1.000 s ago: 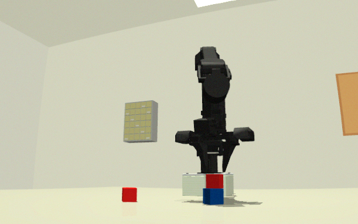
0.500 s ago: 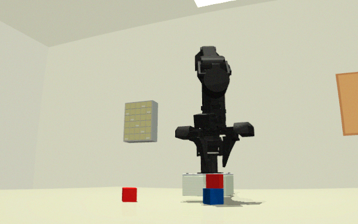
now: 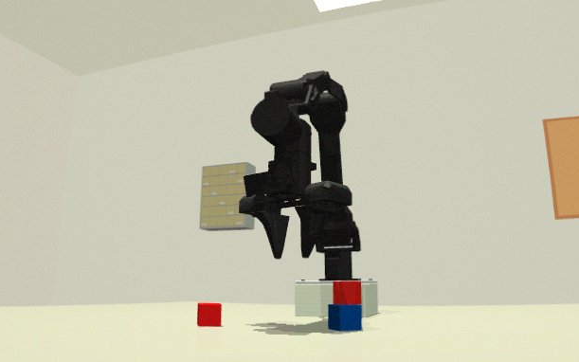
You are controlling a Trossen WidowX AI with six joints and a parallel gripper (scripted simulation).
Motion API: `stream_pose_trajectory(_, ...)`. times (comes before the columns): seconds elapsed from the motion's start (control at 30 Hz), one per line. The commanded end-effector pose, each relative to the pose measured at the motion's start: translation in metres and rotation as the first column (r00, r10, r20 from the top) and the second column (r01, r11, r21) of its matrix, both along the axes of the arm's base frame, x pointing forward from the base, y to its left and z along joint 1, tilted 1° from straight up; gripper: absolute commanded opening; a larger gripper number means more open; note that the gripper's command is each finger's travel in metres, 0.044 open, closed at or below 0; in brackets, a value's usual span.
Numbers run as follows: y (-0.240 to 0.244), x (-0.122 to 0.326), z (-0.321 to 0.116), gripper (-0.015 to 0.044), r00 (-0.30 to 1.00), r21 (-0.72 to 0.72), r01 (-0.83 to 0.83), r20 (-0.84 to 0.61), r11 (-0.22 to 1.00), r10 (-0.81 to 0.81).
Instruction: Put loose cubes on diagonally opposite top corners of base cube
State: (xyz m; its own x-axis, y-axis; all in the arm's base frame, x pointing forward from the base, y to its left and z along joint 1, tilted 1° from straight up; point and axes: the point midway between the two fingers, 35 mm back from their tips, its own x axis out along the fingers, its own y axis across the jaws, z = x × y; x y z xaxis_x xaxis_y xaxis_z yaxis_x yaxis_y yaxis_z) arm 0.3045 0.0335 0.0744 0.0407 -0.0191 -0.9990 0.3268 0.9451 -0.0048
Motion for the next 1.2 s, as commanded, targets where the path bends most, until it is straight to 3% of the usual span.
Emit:
stream_pose_trajectory(0.0, -0.031, 0.009, 0.005, 0.0265, 0.991, -0.009, 0.132, -0.004, 0.991, -0.132)
stream_pose_trajectory(0.43, -0.122, 0.027, 0.028, 0.0265, 0.869, 0.020, 0.494, 0.006, 0.869, -0.494)
stream_pose_trajectory(0.6, -0.125, 0.027, 0.027, 0.0265, 0.864, 0.021, 0.503, 0.006, 0.864, -0.503)
stream_pose_trajectory(0.83, -0.126, 0.029, -0.032, 0.0265, 0.864, 0.021, 0.503, 0.006, 0.864, -0.503)
stream_pose_trajectory(1.17, -0.126, 0.030, -0.049, 0.0265, 0.864, 0.021, 0.503, 0.005, 0.864, -0.503)
